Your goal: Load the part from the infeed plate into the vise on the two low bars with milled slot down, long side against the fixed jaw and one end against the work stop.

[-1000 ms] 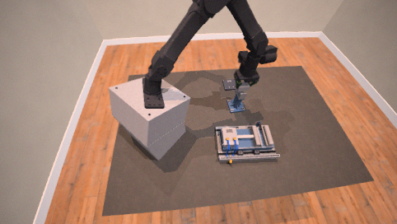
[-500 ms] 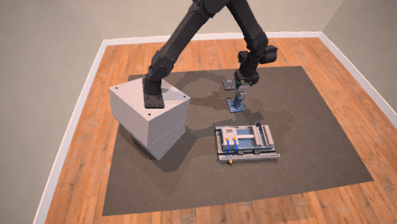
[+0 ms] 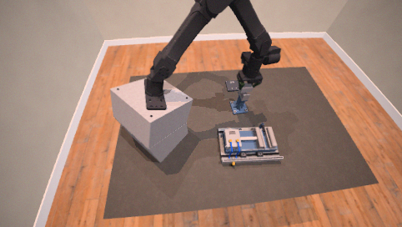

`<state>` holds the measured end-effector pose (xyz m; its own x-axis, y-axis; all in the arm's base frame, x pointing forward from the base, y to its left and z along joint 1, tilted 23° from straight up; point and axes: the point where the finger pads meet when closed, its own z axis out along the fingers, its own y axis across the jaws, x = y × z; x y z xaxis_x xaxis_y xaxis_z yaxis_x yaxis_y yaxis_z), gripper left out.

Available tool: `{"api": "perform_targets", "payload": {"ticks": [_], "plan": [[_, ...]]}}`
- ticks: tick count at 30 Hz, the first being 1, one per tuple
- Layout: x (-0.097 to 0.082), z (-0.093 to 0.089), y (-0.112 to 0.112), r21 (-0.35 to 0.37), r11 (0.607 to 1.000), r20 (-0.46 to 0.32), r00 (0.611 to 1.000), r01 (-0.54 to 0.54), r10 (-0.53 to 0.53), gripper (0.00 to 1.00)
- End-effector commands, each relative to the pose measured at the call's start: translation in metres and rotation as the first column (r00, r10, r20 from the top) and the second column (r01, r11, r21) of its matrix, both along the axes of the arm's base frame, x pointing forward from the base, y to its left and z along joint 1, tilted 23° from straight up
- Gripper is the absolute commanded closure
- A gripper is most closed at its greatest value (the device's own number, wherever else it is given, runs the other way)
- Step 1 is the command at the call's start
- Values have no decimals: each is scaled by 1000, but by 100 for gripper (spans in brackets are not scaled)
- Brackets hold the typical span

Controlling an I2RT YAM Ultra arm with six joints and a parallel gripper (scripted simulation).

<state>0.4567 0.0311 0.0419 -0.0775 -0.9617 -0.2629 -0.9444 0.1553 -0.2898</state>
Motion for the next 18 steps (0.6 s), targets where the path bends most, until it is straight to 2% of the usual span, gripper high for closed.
{"api": "perform_targets", "payload": {"ticks": [1,10,18], "plan": [[1,12,-5,11,1000,28,1000,7,-7,100],[-2,13,-5,11,1000,17,1000,6,-6,100],[2,22,-6,10,1000,33,999,5,-6,100]]}}
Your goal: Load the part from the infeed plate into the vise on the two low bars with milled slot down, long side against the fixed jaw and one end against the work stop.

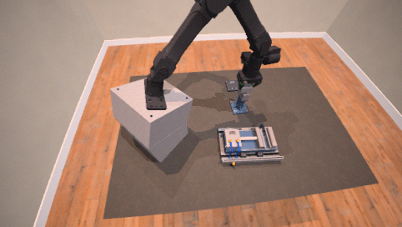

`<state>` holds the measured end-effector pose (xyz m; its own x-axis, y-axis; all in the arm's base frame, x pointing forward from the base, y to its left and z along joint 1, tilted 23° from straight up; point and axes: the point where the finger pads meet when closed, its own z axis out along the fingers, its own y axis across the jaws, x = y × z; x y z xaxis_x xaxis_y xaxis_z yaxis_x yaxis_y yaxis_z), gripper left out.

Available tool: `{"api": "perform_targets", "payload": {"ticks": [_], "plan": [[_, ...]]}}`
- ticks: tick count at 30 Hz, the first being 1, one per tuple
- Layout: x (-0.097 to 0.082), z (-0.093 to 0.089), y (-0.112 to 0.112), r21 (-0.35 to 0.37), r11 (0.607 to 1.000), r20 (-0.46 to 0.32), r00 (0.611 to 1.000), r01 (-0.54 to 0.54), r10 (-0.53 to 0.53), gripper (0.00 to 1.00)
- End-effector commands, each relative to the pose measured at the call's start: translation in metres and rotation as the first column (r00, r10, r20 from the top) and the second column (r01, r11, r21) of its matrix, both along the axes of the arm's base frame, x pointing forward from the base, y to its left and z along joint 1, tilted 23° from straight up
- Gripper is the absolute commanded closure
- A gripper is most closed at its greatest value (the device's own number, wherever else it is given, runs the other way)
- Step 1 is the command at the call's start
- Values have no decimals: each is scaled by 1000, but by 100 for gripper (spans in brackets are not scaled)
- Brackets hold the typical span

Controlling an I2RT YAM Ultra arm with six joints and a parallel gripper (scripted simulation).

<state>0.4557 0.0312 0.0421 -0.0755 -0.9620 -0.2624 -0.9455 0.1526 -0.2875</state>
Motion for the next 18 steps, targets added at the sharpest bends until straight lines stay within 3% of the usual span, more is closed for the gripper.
{"api": "perform_targets", "payload": {"ticks": [1,18], "plan": [[3,24,-6,11,1000,40,999,7,-8,100],[-3,47,-12,9,1000,48,999,6,-7,100]]}}
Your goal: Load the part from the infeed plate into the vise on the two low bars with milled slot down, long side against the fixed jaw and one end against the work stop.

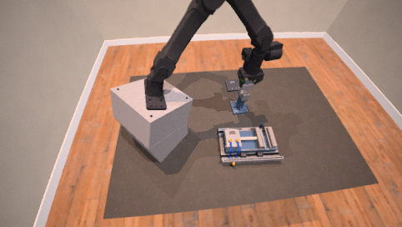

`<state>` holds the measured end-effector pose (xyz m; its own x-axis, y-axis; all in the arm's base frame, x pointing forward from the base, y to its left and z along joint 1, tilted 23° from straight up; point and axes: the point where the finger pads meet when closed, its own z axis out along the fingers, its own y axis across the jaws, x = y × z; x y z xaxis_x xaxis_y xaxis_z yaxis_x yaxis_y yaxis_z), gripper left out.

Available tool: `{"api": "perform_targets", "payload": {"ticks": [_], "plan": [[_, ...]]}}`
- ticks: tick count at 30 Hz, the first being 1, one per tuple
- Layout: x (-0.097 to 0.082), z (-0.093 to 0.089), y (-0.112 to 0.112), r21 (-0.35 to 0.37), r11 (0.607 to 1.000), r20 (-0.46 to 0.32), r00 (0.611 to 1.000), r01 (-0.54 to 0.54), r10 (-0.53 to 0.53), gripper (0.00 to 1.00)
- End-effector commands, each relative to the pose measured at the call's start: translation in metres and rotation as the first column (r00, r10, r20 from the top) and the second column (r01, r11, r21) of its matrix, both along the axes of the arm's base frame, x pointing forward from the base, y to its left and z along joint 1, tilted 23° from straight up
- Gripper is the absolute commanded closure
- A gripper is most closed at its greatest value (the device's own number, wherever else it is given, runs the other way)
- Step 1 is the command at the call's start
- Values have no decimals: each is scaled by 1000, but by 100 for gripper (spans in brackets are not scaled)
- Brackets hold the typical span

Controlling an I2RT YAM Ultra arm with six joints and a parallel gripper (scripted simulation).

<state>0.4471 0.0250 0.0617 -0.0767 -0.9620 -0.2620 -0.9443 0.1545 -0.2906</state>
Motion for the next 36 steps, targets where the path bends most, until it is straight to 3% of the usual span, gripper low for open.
{"api": "perform_targets", "payload": {"ticks": [1,12,36], "plan": [[5,29,-6,10,1000,45,999,4,-5,100],[-1,44,-10,10,1000,45,999,4,-5,100],[-4,51,-12,11,1000,44,999,8,-9,100]]}}
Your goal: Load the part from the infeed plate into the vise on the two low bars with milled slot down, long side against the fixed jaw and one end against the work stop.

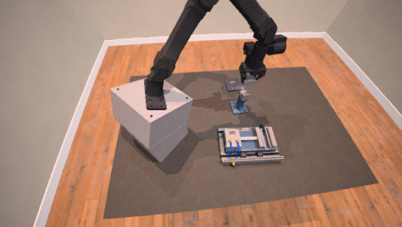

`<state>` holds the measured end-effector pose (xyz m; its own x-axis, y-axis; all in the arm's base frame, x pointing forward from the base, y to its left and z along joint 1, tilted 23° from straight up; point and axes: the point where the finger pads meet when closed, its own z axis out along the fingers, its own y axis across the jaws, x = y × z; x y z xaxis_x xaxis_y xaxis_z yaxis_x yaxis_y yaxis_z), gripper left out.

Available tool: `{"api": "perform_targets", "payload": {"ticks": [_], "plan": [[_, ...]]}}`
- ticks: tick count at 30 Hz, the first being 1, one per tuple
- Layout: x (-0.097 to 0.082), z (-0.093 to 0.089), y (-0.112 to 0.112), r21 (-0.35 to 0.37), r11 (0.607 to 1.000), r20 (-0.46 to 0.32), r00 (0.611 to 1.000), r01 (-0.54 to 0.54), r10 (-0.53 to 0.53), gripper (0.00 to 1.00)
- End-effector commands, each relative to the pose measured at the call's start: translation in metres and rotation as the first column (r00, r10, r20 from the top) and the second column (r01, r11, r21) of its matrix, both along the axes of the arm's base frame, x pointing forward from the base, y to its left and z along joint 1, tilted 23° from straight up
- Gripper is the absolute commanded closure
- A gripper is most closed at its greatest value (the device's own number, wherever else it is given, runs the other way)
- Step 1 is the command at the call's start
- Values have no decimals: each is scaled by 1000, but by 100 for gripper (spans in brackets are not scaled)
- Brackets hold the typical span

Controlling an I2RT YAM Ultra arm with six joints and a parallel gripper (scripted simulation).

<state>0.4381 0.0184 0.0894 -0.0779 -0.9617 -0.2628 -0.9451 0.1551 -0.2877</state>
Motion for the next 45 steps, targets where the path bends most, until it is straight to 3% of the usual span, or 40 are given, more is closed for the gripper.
{"api": "perform_targets", "payload": {"ticks": [1,7,12,13,14,29,36,44,45], "plan": [[5,23,-5,10,1000,46,999,9,-10,100],[6,8,-7,20,999,3,999,33,-33,100],[7,8,-10,26,998,0,999,52,-52,100],[9,21,-12,28,998,29,998,60,-61,100],[9,12,-13,32,997,6,998,70,-70,100],[22,2,-48,93,953,-80,956,289,-283,100],[31,-4,-78,132,875,-147,882,466,-447,100],[38,-12,-121,164,720,-244,735,674,-632,100],[38,-12,-121,164,720,-244,735,674,-632,100]]}}
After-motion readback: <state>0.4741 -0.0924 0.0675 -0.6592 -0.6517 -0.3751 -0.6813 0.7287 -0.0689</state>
